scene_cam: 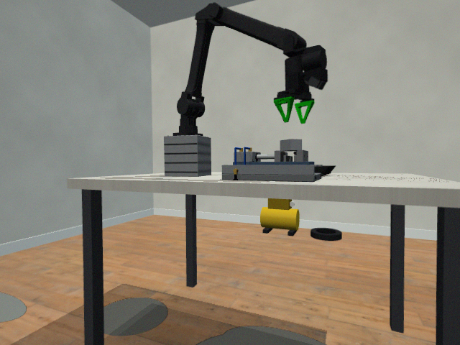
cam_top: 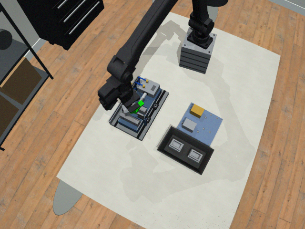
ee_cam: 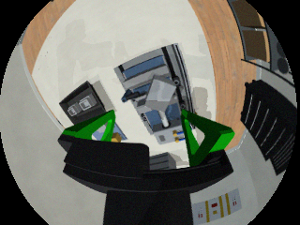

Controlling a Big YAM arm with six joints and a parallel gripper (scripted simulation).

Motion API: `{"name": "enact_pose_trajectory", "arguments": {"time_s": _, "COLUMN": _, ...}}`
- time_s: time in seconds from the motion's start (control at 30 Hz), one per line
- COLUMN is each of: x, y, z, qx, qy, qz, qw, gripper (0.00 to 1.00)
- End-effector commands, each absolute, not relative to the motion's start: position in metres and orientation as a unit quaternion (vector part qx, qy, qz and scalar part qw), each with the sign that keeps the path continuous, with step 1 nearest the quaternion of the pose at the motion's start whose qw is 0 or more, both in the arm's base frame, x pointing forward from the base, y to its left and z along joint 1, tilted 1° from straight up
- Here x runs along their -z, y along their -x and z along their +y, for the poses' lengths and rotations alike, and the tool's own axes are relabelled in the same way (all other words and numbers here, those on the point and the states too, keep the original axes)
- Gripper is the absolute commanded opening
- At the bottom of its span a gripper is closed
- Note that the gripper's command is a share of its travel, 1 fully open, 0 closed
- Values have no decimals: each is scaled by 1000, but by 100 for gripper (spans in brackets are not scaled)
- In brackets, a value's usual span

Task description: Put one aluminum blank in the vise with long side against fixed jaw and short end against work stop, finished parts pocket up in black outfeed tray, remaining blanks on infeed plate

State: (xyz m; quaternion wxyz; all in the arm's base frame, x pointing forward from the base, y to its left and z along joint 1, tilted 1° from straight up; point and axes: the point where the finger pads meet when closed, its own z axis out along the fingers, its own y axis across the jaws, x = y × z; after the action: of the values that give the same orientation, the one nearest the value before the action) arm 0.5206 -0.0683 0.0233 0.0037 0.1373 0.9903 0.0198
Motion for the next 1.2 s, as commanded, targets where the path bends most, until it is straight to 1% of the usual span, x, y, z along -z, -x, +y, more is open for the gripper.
{"name": "enact_pose_trajectory", "arguments": {"time_s": 0.0, "x": -14, "y": -518, "z": -76, "qx": -16, "qy": -202, "qz": 979, "qw": 1, "gripper": 100}}
{"name": "enact_pose_trajectory", "arguments": {"time_s": 0.1, "x": -8, "y": -512, "z": -86, "qx": 1, "qy": -266, "qz": 964, "qw": -1, "gripper": 100}}
{"name": "enact_pose_trajectory", "arguments": {"time_s": 0.2, "x": -6, "y": -510, "z": -91, "qx": 8, "qy": -294, "qz": 956, "qw": -1, "gripper": 100}}
{"name": "enact_pose_trajectory", "arguments": {"time_s": 0.6, "x": -5, "y": -509, "z": -88, "qx": 9, "qy": -296, "qz": 955, "qw": -4, "gripper": 100}}
{"name": "enact_pose_trajectory", "arguments": {"time_s": 0.63, "x": -5, "y": -509, "z": -87, "qx": 9, "qy": -296, "qz": 955, "qw": -4, "gripper": 0}}
{"name": "enact_pose_trajectory", "arguments": {"time_s": 1.17, "x": -4, "y": -508, "z": -86, "qx": 9, "qy": -294, "qz": 956, "qw": -5, "gripper": 0}}
